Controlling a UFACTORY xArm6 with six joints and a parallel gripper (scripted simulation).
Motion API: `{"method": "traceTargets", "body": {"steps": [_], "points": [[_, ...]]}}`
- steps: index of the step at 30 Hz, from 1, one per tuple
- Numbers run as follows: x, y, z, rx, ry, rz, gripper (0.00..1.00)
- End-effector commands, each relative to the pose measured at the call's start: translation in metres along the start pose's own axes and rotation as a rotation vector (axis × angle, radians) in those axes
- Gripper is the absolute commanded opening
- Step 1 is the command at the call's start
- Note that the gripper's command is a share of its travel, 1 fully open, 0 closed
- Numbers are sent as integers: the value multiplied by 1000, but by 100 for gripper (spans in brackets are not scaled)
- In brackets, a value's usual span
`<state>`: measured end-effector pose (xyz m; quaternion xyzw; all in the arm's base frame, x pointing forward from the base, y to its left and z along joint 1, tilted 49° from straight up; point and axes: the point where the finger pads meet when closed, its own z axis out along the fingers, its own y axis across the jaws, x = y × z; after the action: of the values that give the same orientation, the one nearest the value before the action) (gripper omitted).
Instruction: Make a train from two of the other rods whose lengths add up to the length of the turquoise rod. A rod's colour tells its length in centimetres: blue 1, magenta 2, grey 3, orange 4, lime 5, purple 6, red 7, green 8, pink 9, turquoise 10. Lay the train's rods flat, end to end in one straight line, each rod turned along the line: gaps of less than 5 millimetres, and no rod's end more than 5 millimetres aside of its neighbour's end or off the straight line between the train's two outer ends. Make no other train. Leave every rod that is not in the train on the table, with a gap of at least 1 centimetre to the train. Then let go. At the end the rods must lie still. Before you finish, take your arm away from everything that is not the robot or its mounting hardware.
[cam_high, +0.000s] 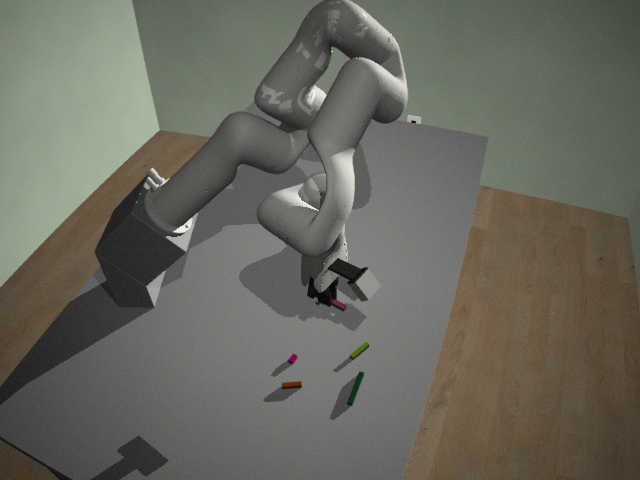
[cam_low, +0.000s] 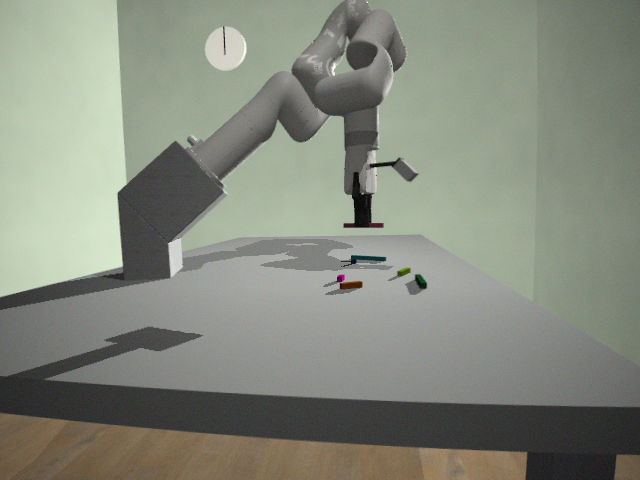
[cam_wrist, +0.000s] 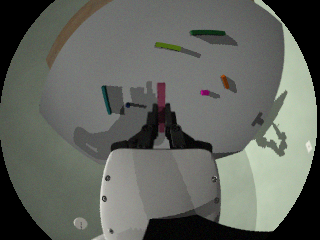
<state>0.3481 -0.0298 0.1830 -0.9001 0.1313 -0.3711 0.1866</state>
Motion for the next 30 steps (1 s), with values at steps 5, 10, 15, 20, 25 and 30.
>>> {"method": "traceTargets", "body": {"steps": [5, 10, 15, 20, 25, 30], "points": [[-4, -65, 1, -15, -9, 207, 4], [-5, -79, -1, -9, 1, 255, 4], [-5, -82, -1, -7, 4, 266, 4], [-5, -82, -1, -7, 4, 266, 4], [-5, -82, -1, -7, 4, 266, 4], [-5, -83, 0, -7, 4, 266, 4]]}}
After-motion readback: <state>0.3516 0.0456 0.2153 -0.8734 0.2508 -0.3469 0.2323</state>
